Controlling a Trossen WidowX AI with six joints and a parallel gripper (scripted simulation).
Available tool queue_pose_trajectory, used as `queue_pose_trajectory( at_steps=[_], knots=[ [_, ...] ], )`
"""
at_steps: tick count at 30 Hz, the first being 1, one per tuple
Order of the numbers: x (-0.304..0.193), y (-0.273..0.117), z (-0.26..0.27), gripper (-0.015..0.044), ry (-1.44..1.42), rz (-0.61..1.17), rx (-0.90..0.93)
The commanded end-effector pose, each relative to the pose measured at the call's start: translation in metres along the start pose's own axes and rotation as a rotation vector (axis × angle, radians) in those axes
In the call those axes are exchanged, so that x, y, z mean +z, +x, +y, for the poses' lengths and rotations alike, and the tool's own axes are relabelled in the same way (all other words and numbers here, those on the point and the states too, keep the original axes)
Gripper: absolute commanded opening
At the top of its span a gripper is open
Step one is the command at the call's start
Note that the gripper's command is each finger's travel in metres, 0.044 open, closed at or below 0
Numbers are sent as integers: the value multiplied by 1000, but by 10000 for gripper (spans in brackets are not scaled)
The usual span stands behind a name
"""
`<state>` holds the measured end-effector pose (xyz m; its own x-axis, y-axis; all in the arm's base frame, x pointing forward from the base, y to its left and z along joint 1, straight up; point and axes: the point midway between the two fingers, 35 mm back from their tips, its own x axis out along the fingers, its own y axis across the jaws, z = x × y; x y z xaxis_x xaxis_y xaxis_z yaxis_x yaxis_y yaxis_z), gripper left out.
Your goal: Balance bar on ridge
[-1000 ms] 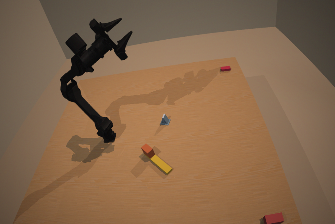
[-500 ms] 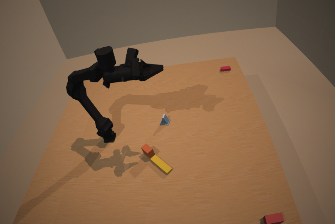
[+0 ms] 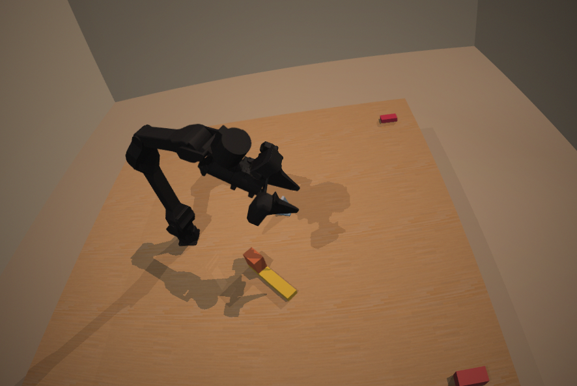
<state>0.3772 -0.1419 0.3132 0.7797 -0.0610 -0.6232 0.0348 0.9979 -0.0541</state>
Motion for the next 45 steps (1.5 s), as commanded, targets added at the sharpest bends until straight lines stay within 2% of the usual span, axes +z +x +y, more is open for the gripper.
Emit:
queue_pose_trajectory(
  at_steps=[1, 9, 18, 25, 39, 45],
  knots=[
    [-31, 14, -11, 315, 161, 152, -32],
    [-102, 30, -23, 315, 463, 491, -127],
    [-168, 23, -28, 315, 721, 839, -290],
    [-171, 25, -28, 315, 725, 846, -294],
    [-238, 81, -24, 315, 725, 846, -294],
    [-242, 84, -24, 315, 725, 846, -294]
  ],
)
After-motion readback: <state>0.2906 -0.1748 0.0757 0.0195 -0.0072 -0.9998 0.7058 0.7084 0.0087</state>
